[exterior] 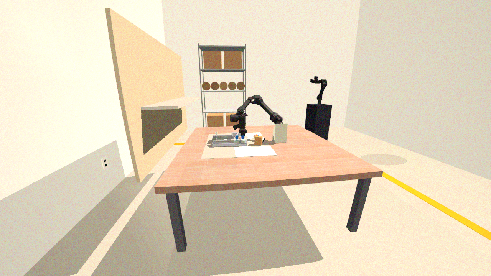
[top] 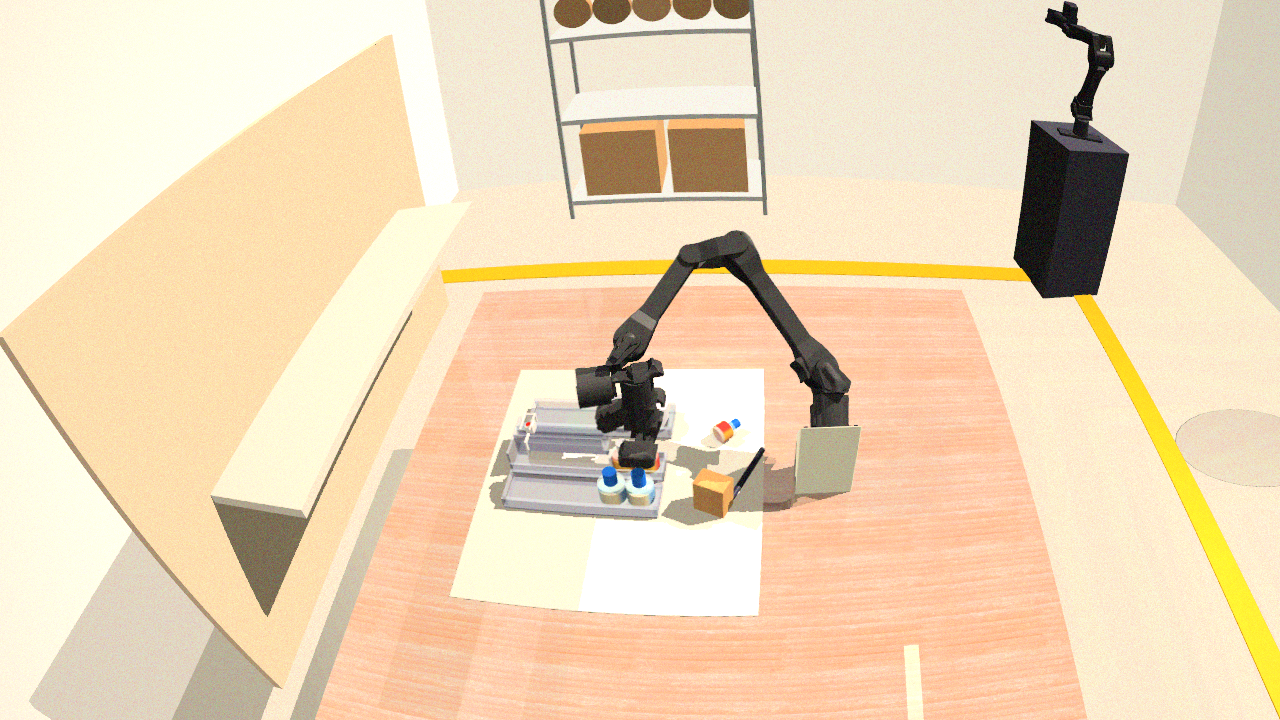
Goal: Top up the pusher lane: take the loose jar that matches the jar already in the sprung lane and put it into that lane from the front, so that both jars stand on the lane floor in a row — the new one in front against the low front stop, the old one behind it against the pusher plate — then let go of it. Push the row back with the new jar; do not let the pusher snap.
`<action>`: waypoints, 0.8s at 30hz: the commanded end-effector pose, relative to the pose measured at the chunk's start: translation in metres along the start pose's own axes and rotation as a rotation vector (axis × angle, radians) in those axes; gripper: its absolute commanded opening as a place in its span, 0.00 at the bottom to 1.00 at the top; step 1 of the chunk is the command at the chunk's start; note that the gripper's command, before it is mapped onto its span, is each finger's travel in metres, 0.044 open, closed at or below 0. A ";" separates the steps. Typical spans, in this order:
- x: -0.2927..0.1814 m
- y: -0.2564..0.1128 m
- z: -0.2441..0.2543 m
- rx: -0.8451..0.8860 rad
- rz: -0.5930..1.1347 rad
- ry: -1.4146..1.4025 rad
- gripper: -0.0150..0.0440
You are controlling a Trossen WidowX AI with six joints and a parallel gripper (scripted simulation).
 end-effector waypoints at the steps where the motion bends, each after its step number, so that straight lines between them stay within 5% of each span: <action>1: 0.001 0.000 -0.001 -0.007 -0.009 0.008 0.25; 24: -0.003 0.000 -0.001 -0.007 -0.009 0.007 0.25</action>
Point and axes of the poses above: the point midway between the two fingers, 35 mm back from their tips, its own y axis out along the fingers, its own z axis across the jaws, x = y × z, the point moved 7 cm from there along -y, back along the fingers, and after that the axes turned 6 degrees about y, right-handed, at the moved point
